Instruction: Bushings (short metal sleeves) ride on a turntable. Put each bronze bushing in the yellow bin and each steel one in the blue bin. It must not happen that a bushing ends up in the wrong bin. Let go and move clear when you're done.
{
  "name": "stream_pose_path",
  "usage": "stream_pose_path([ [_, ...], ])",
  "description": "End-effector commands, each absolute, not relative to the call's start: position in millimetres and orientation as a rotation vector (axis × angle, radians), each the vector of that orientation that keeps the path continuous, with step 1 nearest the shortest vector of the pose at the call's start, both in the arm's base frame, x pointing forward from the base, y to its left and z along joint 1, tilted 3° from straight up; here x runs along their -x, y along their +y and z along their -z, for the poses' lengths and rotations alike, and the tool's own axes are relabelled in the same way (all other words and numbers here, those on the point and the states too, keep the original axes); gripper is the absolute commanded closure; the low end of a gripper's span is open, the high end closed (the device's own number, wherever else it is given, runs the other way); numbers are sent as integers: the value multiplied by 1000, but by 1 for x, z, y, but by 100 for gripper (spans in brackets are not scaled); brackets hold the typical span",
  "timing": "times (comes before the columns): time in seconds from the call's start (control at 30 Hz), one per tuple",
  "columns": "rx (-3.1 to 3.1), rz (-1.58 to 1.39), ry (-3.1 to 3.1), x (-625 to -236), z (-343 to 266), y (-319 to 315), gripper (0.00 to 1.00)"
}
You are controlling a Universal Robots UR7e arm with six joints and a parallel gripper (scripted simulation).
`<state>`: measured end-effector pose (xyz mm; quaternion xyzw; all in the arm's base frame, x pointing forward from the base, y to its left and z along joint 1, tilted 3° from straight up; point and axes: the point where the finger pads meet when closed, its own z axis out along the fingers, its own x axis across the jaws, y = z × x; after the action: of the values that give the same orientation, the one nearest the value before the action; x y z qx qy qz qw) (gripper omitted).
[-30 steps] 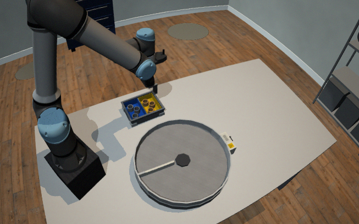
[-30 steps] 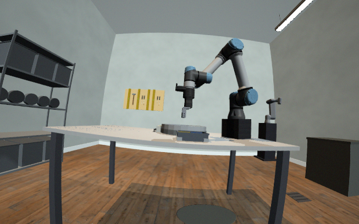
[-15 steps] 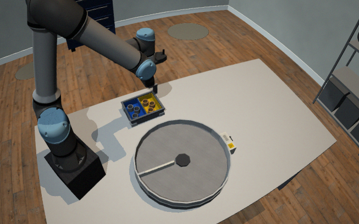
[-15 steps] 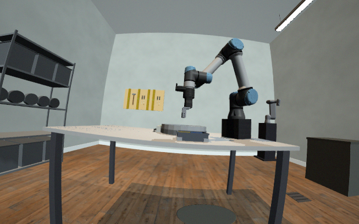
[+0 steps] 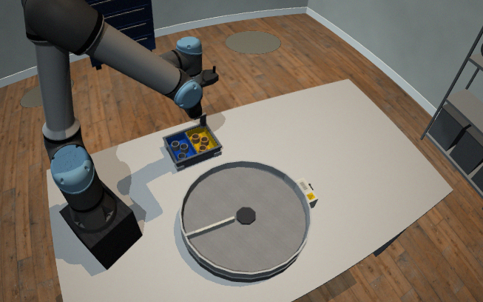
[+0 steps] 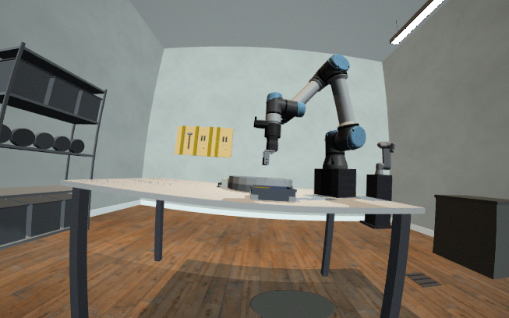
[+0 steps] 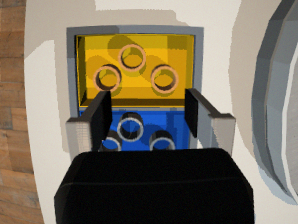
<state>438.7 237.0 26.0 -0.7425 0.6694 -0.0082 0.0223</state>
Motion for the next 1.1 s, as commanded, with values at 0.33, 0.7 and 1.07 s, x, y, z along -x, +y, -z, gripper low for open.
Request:
stream_pose_path([
  [0.33, 2299, 27, 2073, -404, -44, 227, 0],
  [0.7, 2299, 27, 2073, -405, -43, 227, 0],
  [1.07, 2299, 27, 2073, -405, -43, 227, 0],
])
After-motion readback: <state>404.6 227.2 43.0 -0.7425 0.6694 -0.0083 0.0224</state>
